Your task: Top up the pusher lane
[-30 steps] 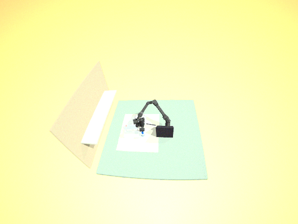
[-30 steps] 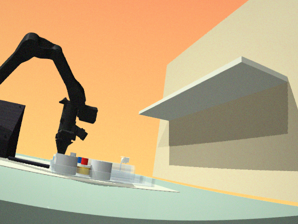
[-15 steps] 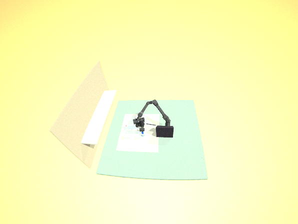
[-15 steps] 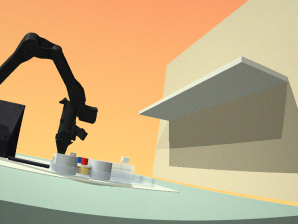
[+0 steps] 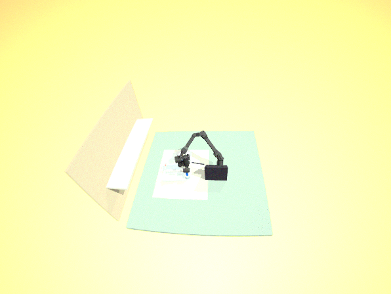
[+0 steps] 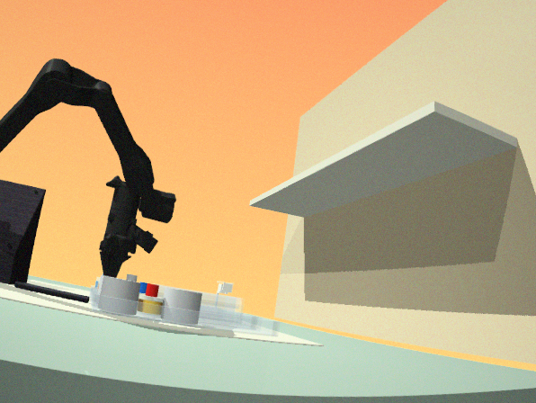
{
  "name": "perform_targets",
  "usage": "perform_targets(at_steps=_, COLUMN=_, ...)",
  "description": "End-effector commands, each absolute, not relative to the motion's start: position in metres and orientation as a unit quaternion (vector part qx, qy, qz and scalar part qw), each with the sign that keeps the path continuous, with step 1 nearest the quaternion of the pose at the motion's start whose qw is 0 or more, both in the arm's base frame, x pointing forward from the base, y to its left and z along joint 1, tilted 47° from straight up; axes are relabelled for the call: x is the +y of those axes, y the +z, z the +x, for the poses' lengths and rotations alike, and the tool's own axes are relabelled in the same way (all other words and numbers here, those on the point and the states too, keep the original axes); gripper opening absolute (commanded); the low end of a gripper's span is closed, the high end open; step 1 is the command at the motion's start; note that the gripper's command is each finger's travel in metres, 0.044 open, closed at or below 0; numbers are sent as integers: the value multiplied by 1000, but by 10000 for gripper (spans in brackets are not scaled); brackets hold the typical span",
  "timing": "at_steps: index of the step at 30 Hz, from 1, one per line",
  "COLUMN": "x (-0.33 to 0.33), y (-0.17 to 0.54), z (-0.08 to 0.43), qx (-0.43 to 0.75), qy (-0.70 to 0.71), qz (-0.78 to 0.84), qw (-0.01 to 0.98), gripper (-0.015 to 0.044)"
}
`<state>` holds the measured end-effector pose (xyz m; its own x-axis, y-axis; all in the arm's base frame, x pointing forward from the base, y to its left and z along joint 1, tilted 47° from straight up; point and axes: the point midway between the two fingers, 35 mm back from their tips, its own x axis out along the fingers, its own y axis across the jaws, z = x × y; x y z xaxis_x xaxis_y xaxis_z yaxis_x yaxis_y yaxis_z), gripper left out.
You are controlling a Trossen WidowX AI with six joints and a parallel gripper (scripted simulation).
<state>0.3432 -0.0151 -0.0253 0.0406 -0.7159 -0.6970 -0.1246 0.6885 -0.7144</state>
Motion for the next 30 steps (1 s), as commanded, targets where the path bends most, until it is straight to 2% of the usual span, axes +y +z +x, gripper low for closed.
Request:
perform_targets(at_steps=1, x=-18, y=-25, z=346, qx=647, qy=-235, qz=-322, qw=650, gripper=0)
perform_targets(at_steps=30, x=-19, y=-25, z=342, qx=647, qy=-235, qz=-322, qw=650, gripper=0)
